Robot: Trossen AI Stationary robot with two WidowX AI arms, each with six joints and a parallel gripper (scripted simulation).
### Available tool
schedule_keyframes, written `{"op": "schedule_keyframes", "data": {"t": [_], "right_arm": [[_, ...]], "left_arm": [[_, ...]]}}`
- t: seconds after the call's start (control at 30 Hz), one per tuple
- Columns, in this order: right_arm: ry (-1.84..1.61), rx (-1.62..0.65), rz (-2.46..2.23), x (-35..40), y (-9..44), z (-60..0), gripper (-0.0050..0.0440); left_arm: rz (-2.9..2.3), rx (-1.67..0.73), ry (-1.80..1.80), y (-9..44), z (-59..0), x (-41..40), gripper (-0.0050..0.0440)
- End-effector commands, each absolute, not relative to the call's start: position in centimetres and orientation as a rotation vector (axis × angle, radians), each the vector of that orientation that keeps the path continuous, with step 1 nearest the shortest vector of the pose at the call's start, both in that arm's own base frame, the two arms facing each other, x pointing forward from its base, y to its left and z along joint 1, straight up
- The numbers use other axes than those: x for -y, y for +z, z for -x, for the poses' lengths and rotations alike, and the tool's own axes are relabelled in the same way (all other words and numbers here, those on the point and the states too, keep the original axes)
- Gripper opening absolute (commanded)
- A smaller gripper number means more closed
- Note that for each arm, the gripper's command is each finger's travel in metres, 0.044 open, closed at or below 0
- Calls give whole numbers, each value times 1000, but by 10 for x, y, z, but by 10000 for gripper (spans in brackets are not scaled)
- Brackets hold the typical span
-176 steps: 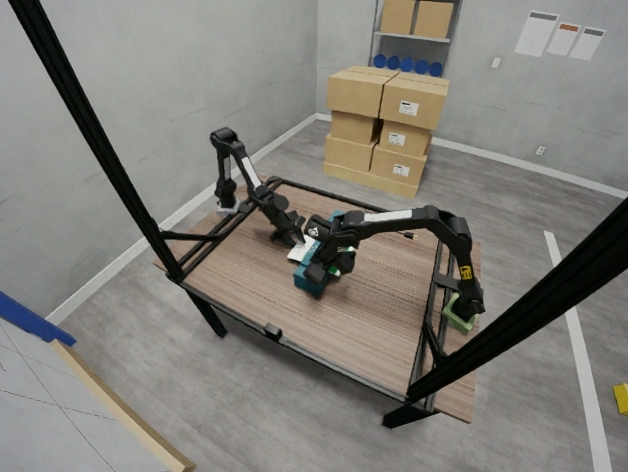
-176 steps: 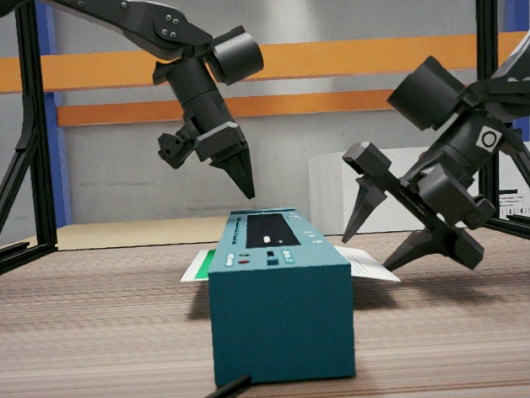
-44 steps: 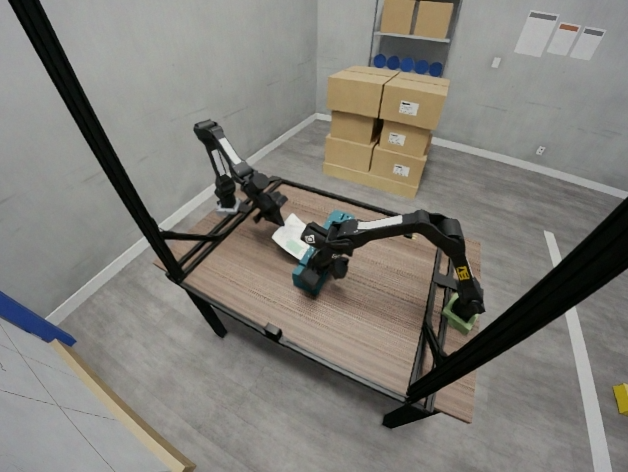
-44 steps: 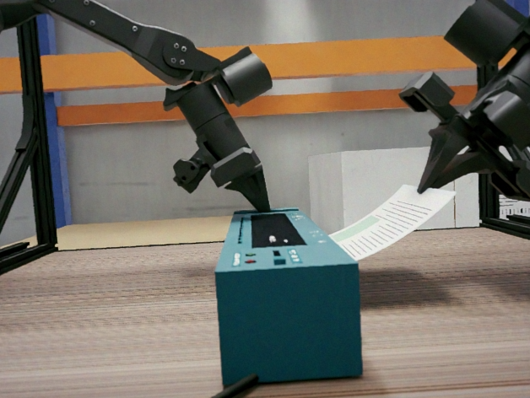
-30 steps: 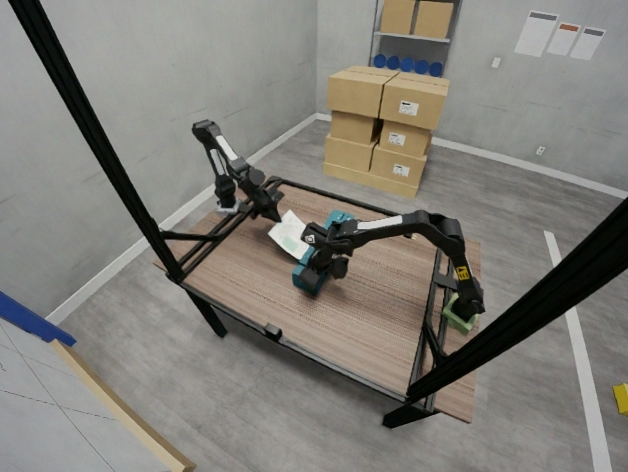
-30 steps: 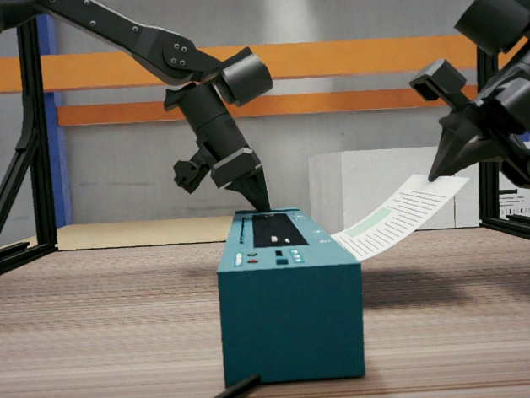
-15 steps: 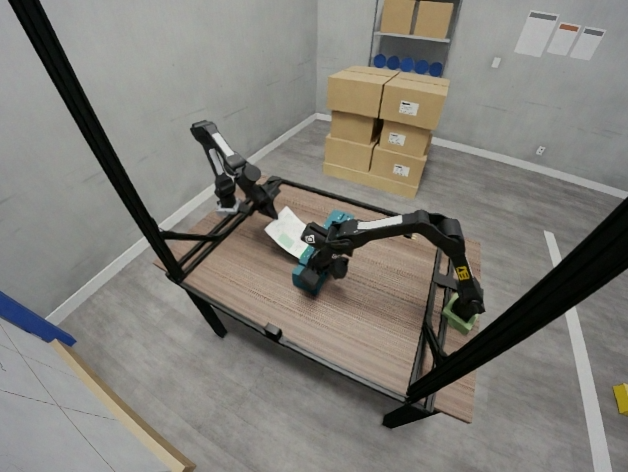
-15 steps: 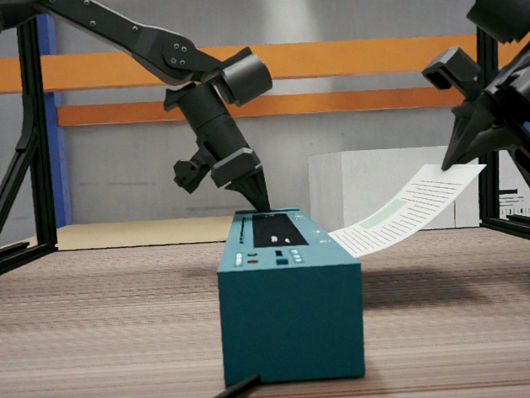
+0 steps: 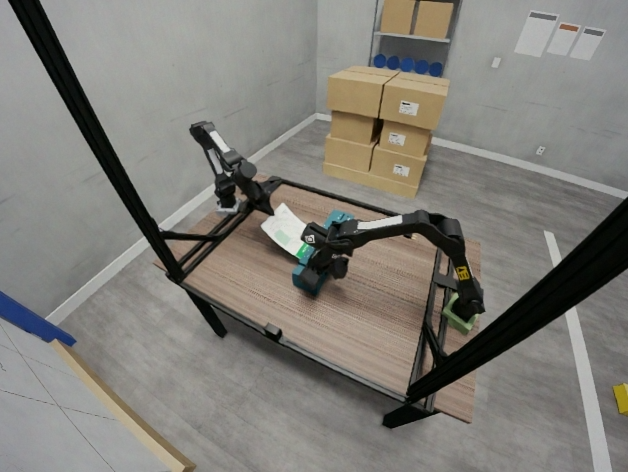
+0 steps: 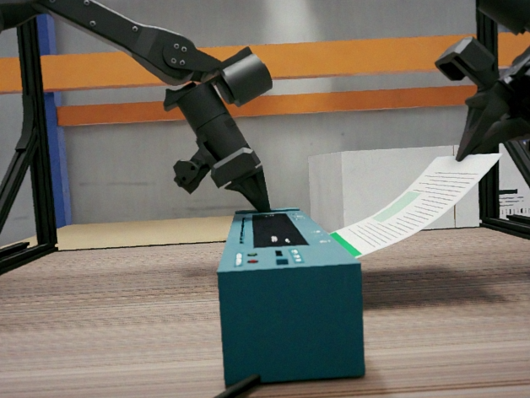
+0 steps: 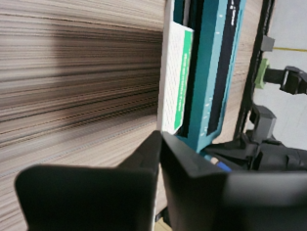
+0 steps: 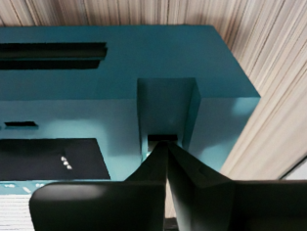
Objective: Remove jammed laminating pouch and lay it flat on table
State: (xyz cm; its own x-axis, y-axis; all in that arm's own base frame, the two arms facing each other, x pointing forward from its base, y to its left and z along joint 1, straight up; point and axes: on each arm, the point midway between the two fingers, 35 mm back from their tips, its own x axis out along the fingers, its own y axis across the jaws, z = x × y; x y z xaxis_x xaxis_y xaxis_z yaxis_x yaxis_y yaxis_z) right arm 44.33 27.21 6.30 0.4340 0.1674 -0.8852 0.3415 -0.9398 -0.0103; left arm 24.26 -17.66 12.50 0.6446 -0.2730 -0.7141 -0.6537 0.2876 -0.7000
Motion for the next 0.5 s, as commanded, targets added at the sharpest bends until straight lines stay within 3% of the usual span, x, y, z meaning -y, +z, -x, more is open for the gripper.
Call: {"op": "schedule_keyframes", "data": {"t": [0.0,0.47], "right_arm": [[-1534,-451,-2495,-271,59,-442,-50],[-1534,-451,-2495,-271,59,-442,-50]], "left_arm": [[1320,-876,283,136,-244,179,-50],[1319,-877,284,150,-231,173,-50]]}}
